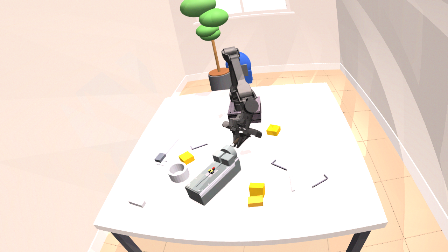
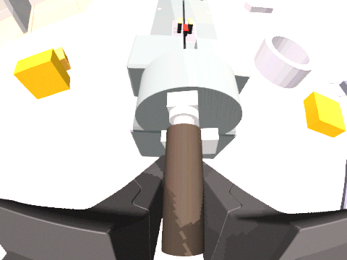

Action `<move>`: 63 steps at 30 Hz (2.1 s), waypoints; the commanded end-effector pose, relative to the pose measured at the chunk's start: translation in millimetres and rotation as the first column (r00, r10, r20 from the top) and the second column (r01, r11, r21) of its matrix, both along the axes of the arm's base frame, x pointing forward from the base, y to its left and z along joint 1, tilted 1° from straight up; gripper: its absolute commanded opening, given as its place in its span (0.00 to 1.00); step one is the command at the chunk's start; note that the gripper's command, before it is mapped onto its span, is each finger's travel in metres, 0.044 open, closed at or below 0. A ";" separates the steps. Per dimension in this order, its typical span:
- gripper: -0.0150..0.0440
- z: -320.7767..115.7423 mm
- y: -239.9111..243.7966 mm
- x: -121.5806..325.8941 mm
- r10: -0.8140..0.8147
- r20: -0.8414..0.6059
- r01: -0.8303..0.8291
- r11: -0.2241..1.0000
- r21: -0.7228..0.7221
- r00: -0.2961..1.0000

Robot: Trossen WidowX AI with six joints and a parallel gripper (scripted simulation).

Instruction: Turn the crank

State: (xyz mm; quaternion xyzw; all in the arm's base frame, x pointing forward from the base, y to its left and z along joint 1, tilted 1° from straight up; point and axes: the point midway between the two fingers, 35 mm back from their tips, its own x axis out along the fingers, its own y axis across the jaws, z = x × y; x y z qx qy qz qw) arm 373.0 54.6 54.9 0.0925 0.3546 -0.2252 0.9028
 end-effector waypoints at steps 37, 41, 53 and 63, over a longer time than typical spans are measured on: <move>0.25 -48.6 16.5 10.2 0.013 0.003 -0.013 1.000 0.013 1.000; 0.25 -51.8 14.2 9.1 0.013 0.003 -0.013 1.000 0.013 1.000; 0.25 -57.4 8.7 6.4 0.013 0.003 -0.013 1.000 0.012 1.000; 0.25 -59.8 5.6 4.8 0.013 0.003 -0.013 1.000 0.012 1.000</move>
